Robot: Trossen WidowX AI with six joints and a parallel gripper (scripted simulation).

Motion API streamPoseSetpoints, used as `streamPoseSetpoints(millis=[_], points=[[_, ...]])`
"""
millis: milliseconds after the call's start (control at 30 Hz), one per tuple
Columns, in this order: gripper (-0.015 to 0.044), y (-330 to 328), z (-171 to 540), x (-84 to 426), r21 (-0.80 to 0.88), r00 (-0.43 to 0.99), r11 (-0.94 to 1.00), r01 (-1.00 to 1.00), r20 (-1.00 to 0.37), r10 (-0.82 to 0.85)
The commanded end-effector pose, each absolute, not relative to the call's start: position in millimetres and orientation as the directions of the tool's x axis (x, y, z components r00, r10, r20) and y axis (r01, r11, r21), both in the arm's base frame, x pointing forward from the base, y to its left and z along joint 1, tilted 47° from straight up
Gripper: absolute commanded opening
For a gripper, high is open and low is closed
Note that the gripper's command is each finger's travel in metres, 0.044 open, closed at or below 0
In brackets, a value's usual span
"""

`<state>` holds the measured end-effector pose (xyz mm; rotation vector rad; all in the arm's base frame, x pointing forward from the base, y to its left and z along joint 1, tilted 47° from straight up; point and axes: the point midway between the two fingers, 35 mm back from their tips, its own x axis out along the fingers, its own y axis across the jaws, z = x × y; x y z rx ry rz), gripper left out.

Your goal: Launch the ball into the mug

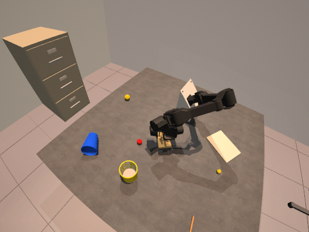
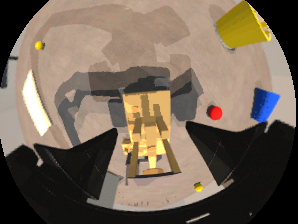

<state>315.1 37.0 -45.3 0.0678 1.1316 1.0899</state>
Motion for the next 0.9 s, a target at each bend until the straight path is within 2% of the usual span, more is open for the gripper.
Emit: streamPoseSetpoints(millis=[0, 600, 867], points=[[0.044, 42.3, -49.9, 313.9, 0.549, -0.003, 0.516, -0.658, -0.687, 0.727], [0.044, 62.2, -67.3, 312.4, 0.551, -0.004, 0.514, -0.658, -0.684, 0.729], [0.023, 59.6, -65.2, 313.7, 0.545, -0.001, 0.514, -0.662, -0.687, 0.726]])
